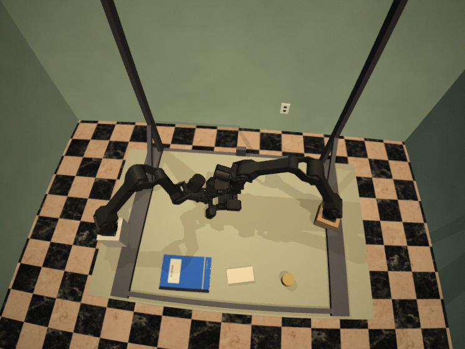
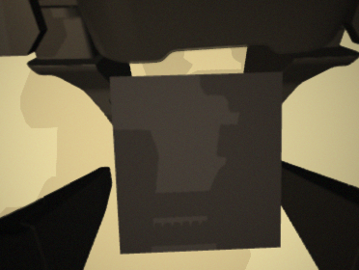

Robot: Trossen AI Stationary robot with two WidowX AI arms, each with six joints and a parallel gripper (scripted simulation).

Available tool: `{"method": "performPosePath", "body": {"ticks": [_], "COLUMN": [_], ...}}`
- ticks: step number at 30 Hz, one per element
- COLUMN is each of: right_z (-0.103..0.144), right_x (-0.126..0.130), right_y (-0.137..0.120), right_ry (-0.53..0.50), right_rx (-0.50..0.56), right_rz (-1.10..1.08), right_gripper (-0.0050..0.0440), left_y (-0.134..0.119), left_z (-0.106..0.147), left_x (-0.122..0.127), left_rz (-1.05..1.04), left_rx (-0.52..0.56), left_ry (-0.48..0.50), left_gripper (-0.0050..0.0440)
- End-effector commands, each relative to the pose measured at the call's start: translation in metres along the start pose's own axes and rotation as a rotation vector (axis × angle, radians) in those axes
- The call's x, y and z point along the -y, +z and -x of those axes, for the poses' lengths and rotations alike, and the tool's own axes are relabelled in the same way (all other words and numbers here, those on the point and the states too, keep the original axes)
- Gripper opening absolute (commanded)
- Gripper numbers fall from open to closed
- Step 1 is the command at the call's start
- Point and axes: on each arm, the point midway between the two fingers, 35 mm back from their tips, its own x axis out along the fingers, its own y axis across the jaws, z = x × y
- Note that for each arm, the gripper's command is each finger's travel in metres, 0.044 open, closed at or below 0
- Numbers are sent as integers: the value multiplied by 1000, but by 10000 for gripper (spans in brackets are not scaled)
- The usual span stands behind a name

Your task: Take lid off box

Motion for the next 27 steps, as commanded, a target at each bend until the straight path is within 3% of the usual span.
{"method": "performPosePath", "body": {"ticks": [1,4,7,16,22,24,27], "right_z": [-2,0,0,0,0,0,0], "right_x": [0,-1,-1,-1,-1,-1,-1], "right_y": [-1,6,6,6,6,6,6], "right_ry": [1,3,3,3,3,3,3], "right_rx": [-5,10,10,10,10,10,10], "right_rz": [6,-2,-2,-2,-2,-2,-2], "right_gripper": [63,0,0,-4,-35,-35,-50], "left_y": [5,5,5,5,15,15,21], "left_z": [8,8,8,8,35,35,61], "left_x": [0,0,0,0,1,1,1], "left_rz": [0,0,0,0,2,2,2], "left_rx": [24,24,24,24,50,50,50], "left_ry": [-6,-6,-6,-6,-9,-9,-10], "left_gripper": [365,345,345,285,141,141,69]}}
